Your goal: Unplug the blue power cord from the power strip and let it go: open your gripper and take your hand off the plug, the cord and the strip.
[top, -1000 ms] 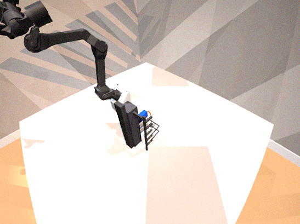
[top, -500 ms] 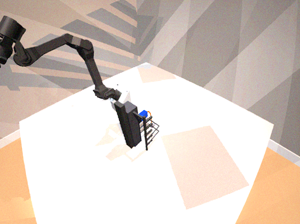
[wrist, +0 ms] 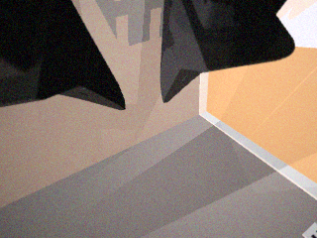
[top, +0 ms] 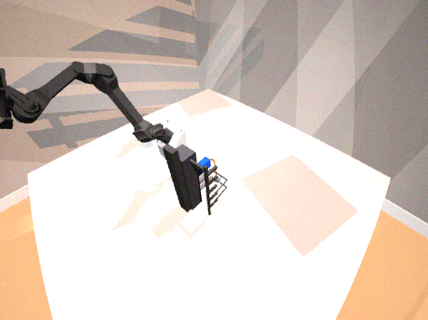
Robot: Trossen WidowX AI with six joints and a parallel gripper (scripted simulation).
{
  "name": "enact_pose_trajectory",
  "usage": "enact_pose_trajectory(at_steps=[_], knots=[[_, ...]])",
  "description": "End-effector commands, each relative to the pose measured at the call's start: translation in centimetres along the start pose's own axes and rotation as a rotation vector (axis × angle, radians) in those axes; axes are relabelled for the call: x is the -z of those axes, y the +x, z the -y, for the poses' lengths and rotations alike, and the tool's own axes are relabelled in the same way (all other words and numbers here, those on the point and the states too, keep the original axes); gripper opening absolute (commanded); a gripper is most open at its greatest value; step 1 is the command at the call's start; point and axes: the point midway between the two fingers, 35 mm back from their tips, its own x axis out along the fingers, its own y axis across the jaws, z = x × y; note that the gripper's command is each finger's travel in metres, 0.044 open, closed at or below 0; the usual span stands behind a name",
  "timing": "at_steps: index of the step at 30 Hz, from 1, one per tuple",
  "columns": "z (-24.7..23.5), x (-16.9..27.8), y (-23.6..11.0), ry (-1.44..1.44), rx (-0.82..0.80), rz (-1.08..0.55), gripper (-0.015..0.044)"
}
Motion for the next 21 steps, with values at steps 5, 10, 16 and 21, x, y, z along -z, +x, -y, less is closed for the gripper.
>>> enact_pose_trajectory(at_steps=[5, 10, 16, 21], knots=[[-8.4, -6.8, -2.7, -0.023, -0.24, 0.22, 0.016], [-12.6, -10.6, -6.0, -0.032, -0.379, 0.356, 0.016], [-16.8, -14.6, -11.6, -0.048, -0.54, 0.523, 0.016], [-19.5, -17.2, -17.3, -0.066, -0.669, 0.665, 0.016]])
